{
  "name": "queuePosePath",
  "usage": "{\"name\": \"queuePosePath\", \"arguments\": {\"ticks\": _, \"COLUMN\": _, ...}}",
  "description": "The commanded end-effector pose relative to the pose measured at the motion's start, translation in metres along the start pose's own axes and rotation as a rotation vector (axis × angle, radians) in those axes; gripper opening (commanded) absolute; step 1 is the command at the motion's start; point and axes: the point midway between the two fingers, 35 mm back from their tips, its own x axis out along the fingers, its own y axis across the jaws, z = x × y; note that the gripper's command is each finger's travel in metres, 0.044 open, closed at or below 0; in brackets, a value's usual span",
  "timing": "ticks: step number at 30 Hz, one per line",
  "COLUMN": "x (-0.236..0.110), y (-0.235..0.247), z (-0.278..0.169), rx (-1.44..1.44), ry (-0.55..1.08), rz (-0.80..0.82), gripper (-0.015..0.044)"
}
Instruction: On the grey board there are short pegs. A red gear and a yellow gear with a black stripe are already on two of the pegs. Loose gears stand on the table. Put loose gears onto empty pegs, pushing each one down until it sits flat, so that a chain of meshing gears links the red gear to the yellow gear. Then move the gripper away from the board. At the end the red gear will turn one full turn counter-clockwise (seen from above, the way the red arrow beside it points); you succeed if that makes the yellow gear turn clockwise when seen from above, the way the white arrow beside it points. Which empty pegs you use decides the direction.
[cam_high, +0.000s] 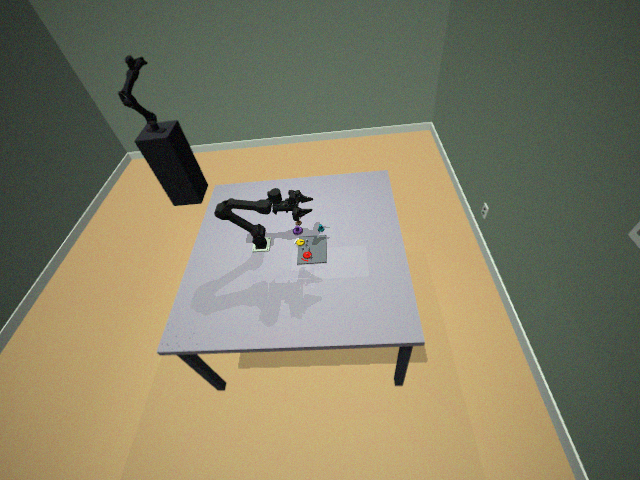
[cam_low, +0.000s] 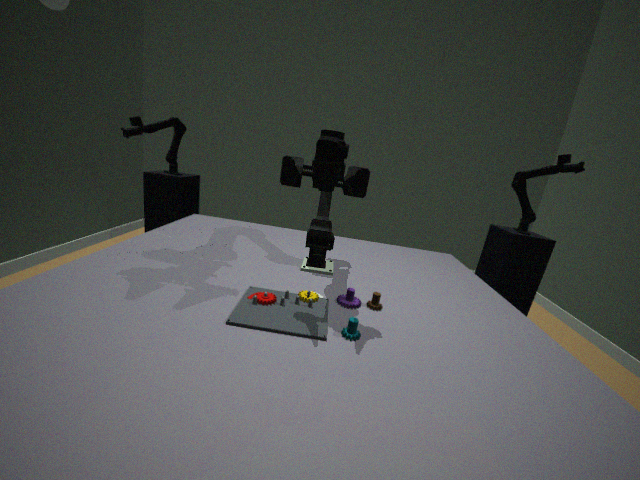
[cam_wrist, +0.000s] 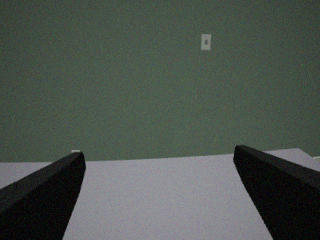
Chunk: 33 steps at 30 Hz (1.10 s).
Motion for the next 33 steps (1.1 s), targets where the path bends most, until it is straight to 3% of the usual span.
{"name": "queuePosePath", "arguments": {"ticks": 1, "x": 0.002, "y": 0.001, "z": -0.002, "rx": 0.002, "ry": 0.012, "rz": 0.002, "gripper": 0.0426}}
{"name": "queuePosePath", "arguments": {"ticks": 11, "x": 0.058, "y": 0.048, "z": -0.098, "rx": 0.068, "ry": 0.667, "rz": 0.077, "gripper": 0.0440}}
{"name": "queuePosePath", "arguments": {"ticks": 23, "x": 0.043, "y": 0.108, "z": -0.199, "rx": 0.055, "ry": 1.456, "rz": 0.008, "gripper": 0.0440}}
{"name": "queuePosePath", "arguments": {"ticks": 26, "x": 0.041, "y": 0.112, "z": -0.207, "rx": 0.041, "ry": 1.535, "rz": -0.013, "gripper": 0.0440}}
{"name": "queuePosePath", "arguments": {"ticks": 33, "x": 0.043, "y": 0.113, "z": -0.218, "rx": 0.041, "ry": 1.539, "rz": -0.015, "gripper": 0.0440}}
